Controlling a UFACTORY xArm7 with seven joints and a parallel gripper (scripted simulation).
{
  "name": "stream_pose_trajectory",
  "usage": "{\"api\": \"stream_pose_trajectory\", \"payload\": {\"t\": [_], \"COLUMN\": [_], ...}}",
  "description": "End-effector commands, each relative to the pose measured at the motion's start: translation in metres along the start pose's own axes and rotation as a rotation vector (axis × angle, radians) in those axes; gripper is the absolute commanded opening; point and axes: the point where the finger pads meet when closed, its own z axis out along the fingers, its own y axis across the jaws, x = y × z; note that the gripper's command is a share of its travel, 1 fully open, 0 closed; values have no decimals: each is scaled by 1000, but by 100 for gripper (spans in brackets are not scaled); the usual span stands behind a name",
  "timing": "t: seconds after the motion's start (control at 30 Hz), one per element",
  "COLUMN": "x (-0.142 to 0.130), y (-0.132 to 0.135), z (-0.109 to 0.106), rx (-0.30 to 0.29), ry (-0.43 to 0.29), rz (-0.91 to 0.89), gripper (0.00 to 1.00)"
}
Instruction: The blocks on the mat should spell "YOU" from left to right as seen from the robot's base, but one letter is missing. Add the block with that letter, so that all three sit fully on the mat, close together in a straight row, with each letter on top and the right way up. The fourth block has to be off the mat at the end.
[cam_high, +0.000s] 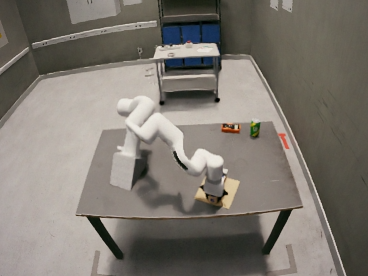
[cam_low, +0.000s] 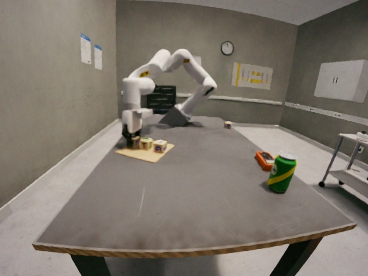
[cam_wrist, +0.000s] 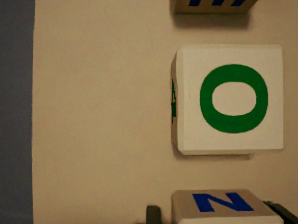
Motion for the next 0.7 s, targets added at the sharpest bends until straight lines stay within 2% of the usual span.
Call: {"api": "stream_pose_trajectory", "payload": {"t": [0.0,0.23,0.3,0.5,0.67], "x": [-1,-1,-1,-1,-1], "y": [2,2,2,2,2], "z": [-14,-51,-51,-78,-88], "rx": [-6,-6,-6,-6,-6], "ry": [-2,-3,-3,-3,-3], "rz": [1,1,1,1,1], "gripper": [65,65,65,65,65]}}
